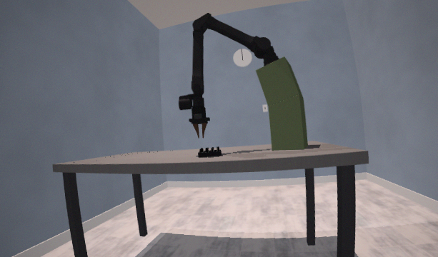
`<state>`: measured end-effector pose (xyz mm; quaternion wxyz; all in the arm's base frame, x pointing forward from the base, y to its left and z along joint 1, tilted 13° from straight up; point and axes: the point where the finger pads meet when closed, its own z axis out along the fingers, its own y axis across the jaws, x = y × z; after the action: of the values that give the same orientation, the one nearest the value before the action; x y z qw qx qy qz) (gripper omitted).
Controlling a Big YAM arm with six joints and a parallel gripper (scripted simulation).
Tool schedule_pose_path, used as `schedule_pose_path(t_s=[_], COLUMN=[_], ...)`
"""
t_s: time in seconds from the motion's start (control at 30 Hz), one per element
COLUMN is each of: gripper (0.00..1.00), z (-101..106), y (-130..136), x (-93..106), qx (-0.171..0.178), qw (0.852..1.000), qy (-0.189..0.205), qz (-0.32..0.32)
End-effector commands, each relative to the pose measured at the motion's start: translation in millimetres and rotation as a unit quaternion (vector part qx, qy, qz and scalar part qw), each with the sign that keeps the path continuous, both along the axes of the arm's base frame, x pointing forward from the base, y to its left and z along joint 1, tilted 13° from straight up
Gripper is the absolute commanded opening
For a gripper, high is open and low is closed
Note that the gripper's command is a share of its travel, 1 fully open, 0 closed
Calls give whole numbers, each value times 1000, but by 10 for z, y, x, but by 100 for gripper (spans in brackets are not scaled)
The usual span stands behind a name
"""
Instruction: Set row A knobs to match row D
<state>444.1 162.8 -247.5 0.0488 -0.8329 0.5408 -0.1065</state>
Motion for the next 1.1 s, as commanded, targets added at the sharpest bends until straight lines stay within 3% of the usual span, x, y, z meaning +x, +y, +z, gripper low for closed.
schedule_pose_path(t_s=[0.0, 1.07], gripper=[19, 19], z=[11, -21], y=[3, -4], x=[-8, -19], qx=[-1, -2], qw=[1000, 1000], qy=[2, 4], qz=[11, 11])
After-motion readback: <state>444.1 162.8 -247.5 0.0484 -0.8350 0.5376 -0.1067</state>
